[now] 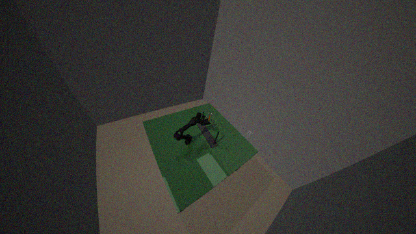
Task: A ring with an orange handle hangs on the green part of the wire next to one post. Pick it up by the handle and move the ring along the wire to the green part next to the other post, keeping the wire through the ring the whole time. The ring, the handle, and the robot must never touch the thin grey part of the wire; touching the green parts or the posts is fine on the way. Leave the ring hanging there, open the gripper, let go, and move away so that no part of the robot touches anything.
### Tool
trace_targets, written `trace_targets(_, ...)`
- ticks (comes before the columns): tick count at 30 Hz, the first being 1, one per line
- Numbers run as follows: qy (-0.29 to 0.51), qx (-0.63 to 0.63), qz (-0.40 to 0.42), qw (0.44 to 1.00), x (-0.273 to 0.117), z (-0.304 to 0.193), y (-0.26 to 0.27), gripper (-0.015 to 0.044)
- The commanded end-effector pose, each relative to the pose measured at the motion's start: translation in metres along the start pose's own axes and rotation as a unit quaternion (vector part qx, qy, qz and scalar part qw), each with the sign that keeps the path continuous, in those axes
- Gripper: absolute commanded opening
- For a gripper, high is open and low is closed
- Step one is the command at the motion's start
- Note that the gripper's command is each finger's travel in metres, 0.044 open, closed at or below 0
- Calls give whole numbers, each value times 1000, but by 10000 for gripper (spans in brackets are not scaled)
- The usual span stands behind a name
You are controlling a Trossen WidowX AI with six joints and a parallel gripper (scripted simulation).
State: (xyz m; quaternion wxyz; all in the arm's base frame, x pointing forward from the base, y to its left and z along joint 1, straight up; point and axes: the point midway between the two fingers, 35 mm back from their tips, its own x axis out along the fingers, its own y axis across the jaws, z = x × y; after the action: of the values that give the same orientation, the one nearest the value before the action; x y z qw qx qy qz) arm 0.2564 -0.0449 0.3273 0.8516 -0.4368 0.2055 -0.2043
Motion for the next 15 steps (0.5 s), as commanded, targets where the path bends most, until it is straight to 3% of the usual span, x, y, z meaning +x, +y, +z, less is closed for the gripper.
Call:
trace_targets(1, 1, -30, -13, 999, 1, -3, 0, -150)
trace_targets(15, -9, -101, -53, 993, 2, -2, -8, -150)
